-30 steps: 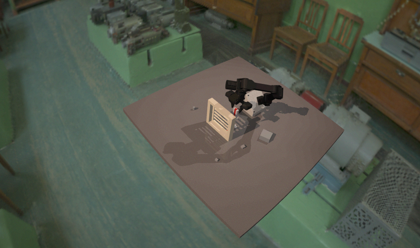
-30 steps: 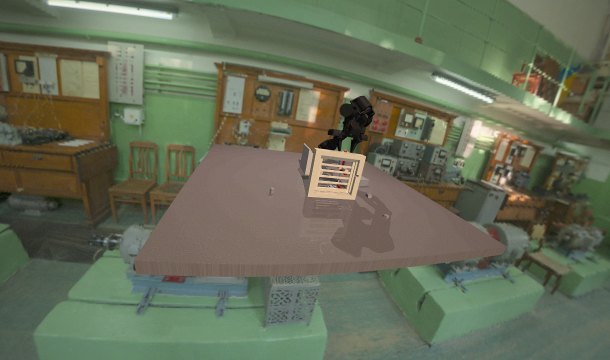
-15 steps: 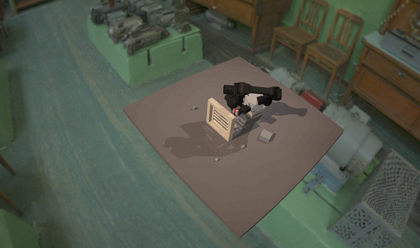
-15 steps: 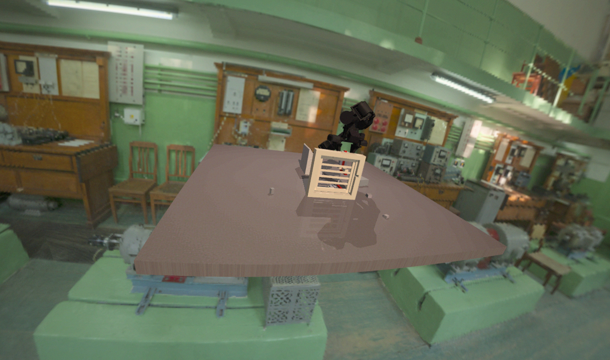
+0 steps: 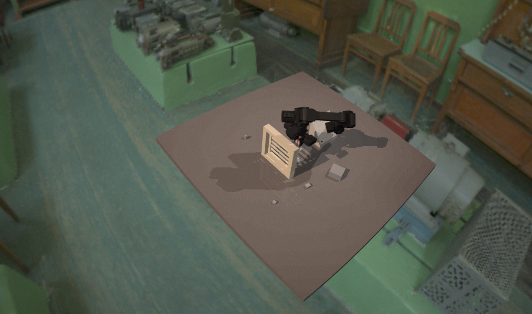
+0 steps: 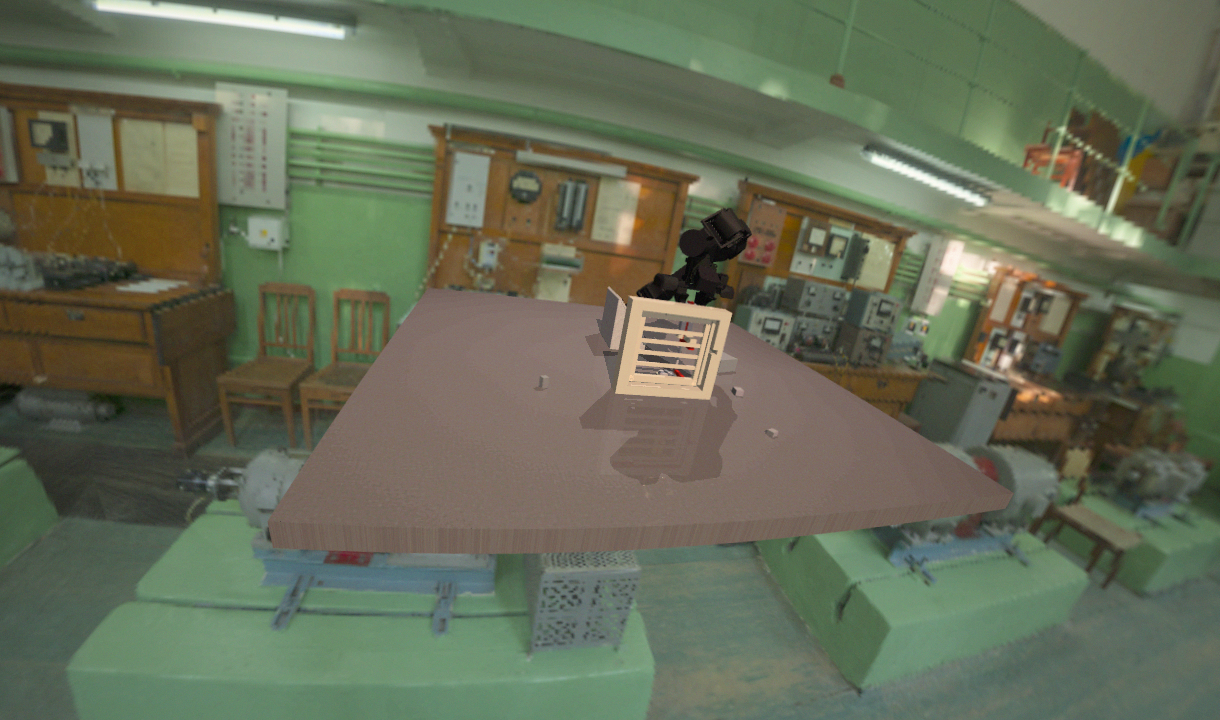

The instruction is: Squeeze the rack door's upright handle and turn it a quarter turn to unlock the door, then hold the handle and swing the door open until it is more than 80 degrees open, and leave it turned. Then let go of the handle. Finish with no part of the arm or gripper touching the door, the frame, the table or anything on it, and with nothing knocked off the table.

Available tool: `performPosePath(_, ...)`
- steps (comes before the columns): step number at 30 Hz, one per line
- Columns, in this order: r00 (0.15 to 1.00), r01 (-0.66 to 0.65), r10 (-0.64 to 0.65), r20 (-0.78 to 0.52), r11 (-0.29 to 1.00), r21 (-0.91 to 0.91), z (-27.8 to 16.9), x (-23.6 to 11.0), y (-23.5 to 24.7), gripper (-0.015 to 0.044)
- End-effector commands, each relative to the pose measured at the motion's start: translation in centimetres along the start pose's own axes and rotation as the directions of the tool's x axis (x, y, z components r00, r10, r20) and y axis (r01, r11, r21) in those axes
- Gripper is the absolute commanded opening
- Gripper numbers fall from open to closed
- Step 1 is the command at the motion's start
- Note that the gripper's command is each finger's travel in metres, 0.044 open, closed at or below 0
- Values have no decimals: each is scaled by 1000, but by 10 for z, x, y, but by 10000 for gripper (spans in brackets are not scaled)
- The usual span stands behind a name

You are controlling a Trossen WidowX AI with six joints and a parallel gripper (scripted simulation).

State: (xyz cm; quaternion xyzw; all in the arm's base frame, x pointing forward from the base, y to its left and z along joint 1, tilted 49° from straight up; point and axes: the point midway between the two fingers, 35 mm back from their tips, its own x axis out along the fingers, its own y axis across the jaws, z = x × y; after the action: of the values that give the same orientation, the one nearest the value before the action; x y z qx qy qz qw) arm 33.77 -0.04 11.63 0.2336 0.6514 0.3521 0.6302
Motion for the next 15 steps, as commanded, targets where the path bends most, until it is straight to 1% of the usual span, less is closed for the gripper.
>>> performPosePath(1, 1000, 0, 0, -2, 1000, 7, 0, 0, 0, 88)
performPosePath(11, 1000, 0, 0, -2, 1000, 7, 0, 0, 0, 22)
performPosePath(15, 1000, 0, 0, -2, 1000, -1, 0, 0, 0, 20)
